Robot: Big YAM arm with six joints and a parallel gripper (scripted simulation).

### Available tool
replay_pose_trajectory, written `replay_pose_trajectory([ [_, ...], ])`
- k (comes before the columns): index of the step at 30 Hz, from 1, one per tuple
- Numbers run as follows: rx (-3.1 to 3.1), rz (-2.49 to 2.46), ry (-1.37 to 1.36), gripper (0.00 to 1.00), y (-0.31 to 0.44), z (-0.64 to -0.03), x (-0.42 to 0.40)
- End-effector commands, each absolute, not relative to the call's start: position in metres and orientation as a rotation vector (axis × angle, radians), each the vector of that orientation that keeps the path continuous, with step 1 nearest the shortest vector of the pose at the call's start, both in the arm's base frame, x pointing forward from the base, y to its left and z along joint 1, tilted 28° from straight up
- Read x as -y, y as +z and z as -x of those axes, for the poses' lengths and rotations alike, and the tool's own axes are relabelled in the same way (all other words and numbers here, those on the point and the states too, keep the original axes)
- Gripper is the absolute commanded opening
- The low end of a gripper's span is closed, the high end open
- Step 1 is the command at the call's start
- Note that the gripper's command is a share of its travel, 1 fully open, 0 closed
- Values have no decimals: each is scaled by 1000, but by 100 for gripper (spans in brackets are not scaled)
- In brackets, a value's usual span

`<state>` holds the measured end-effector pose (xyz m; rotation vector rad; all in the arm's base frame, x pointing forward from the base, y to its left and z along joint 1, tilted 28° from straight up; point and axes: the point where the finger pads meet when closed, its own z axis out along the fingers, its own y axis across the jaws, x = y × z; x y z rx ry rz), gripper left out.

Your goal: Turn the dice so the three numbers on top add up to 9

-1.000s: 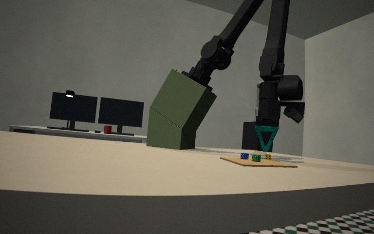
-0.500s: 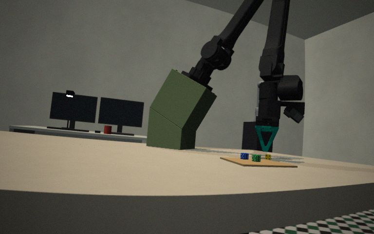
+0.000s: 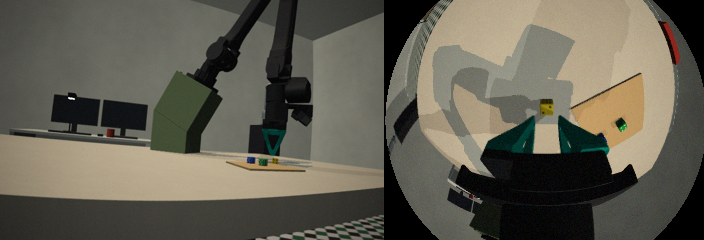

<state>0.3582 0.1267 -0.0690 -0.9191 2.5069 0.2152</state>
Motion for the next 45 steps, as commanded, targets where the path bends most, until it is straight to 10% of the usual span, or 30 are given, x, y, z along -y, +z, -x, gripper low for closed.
replay_pose_trajectory([
  [1, -2498, 907, 217, 30, -68, -359, -129],
  [45, -2496, 906, 217, 30, -84, -368, -136],
])
